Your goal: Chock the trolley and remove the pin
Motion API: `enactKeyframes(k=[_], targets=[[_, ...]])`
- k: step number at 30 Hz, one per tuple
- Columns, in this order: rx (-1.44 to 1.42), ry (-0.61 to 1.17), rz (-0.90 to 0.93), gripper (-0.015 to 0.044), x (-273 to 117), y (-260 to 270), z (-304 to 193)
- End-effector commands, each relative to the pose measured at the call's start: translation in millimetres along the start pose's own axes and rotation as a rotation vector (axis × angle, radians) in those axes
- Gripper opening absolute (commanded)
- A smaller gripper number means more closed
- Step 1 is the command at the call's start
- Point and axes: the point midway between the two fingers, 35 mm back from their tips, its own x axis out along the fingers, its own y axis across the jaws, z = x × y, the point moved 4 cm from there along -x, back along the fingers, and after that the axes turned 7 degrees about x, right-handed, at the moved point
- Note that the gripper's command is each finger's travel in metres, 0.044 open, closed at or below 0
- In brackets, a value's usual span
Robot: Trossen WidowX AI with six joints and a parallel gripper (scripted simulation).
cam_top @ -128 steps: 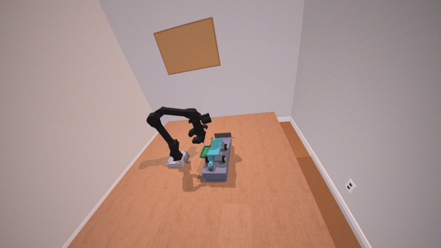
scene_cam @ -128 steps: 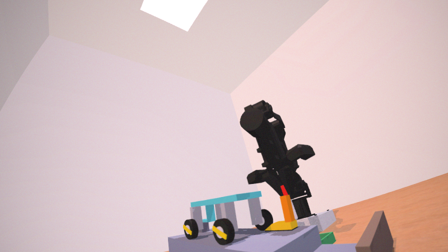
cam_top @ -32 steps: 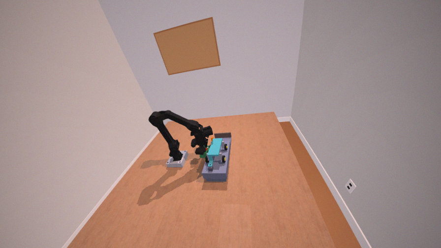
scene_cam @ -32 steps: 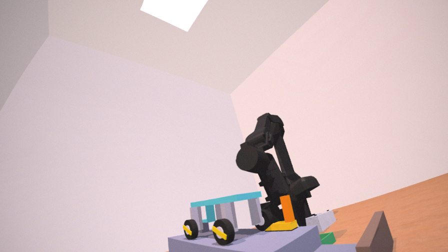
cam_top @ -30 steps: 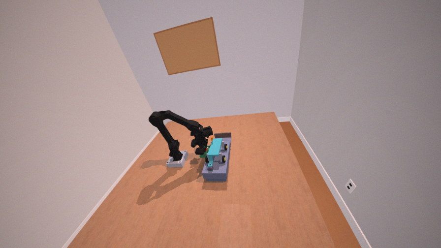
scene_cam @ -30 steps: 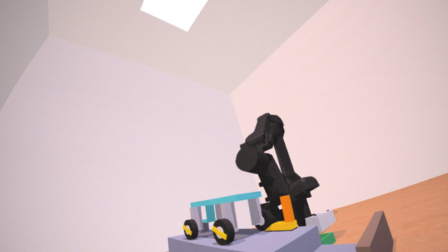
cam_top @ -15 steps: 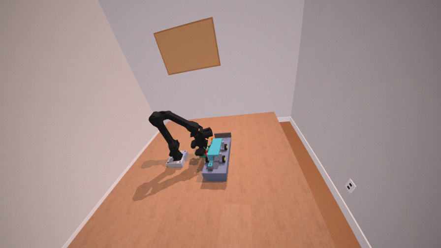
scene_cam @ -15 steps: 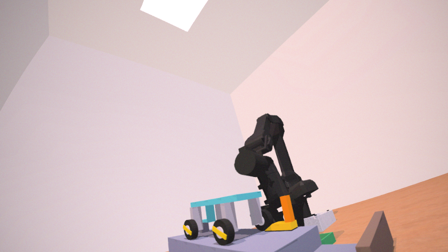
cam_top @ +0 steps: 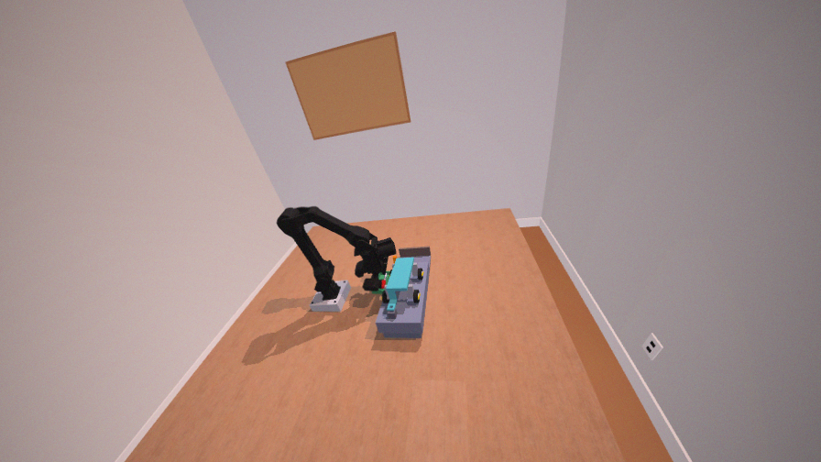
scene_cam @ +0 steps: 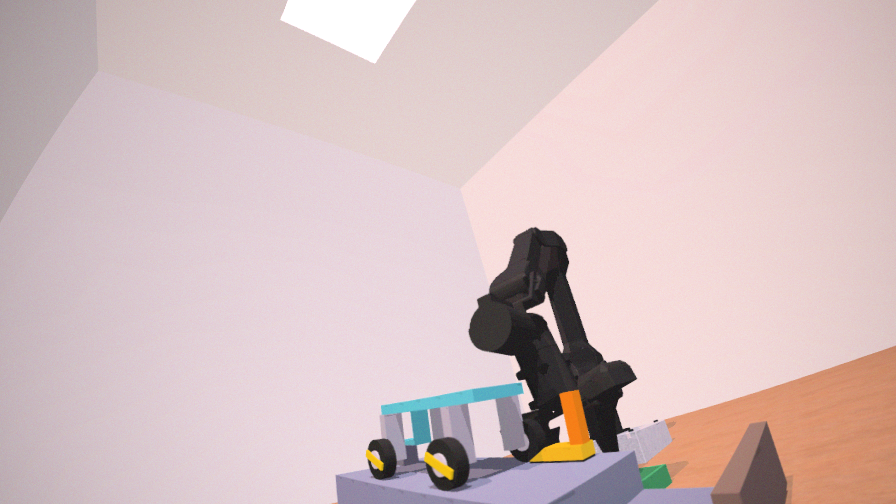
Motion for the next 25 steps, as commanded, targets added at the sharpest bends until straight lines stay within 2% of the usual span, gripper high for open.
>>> enactKeyframes(k=[1,7,11,25], targets=[[-0.001,0.0,-0.001,0.034,-4.6,-1.0,-0.3],[-0.004,-0.003,-0.002,0.034,-25.3,-2.6,3.5],[-0.004,-0.003,-0.002,0.044,-34.9,-4.0,3.9],[-0.004,-0.003,-0.002,0.044,-71.8,-10.3,4.7]])
